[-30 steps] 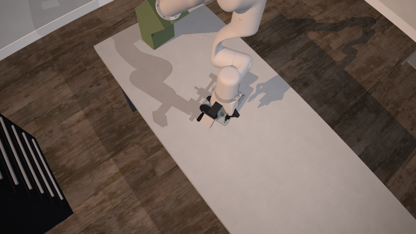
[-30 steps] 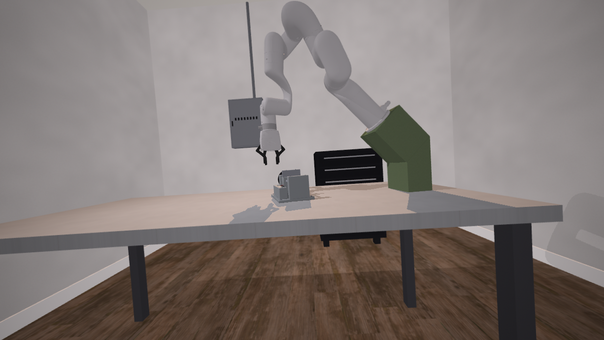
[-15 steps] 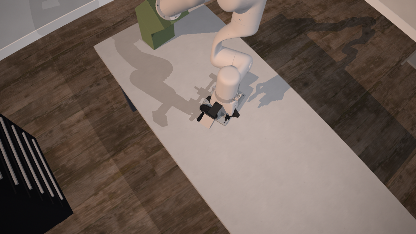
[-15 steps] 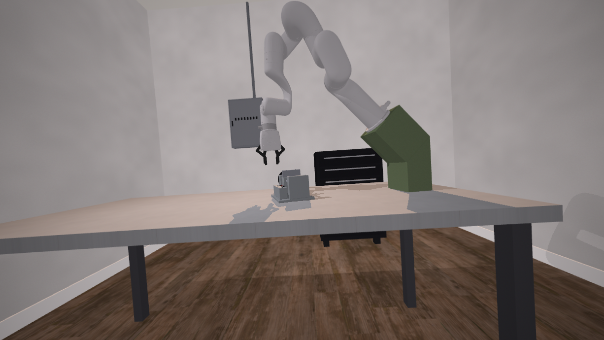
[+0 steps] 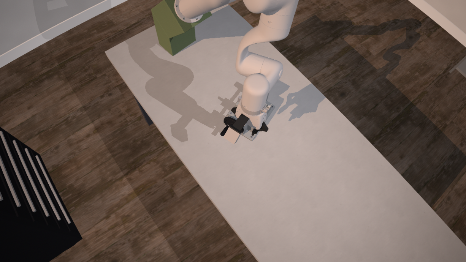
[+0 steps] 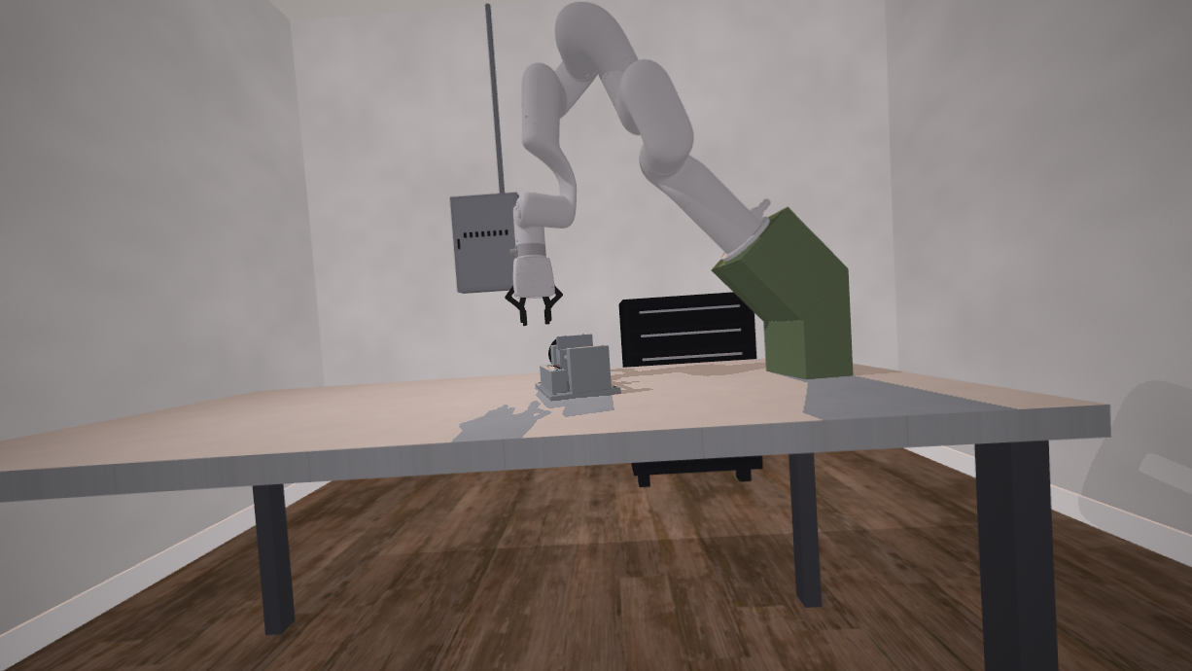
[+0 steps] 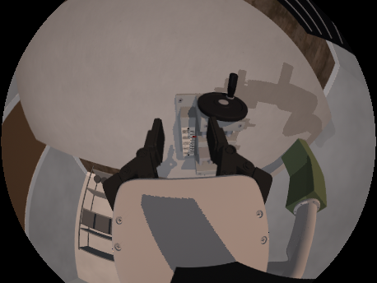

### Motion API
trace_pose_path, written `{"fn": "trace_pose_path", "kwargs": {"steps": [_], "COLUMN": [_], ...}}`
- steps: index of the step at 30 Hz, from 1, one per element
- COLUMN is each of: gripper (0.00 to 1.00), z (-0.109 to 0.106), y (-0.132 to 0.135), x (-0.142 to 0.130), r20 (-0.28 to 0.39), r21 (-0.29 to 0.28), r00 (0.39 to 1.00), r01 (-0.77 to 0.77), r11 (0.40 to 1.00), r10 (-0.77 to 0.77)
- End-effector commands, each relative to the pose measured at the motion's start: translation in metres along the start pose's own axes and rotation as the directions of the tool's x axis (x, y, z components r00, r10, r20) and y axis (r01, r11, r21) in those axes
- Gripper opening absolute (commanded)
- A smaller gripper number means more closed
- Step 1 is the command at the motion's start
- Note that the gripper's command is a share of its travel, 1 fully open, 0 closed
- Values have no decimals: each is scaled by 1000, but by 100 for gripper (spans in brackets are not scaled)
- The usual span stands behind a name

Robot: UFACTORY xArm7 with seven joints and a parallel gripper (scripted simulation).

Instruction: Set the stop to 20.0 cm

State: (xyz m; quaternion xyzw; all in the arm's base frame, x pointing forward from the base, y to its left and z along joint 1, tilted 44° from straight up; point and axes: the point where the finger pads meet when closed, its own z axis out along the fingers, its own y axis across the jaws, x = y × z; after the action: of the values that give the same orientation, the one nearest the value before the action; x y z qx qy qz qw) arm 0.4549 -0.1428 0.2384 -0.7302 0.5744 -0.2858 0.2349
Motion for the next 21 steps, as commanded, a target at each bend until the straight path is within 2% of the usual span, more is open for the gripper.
{"fn": "trace_pose_path", "kwargs": {"steps": [1, 7, 9, 15, 21], "gripper": [57, 57, 57, 57, 57], "z": [-1, -1, -1, -1, -1], "y": [3, 38, 38, 79, 91], "x": [2, 11, 11, 22, 25], "r20": [-2, -2, -2, -2, -2], "r21": [2, 2, 2, 2, 2], "r00": [1000, 1000, 1000, 1000, 1000], "r01": [-1, -1, -1, -1, -1], "r11": [1000, 1000, 1000, 1000, 1000], "r10": [1, 1, 1, 1, 1]}}
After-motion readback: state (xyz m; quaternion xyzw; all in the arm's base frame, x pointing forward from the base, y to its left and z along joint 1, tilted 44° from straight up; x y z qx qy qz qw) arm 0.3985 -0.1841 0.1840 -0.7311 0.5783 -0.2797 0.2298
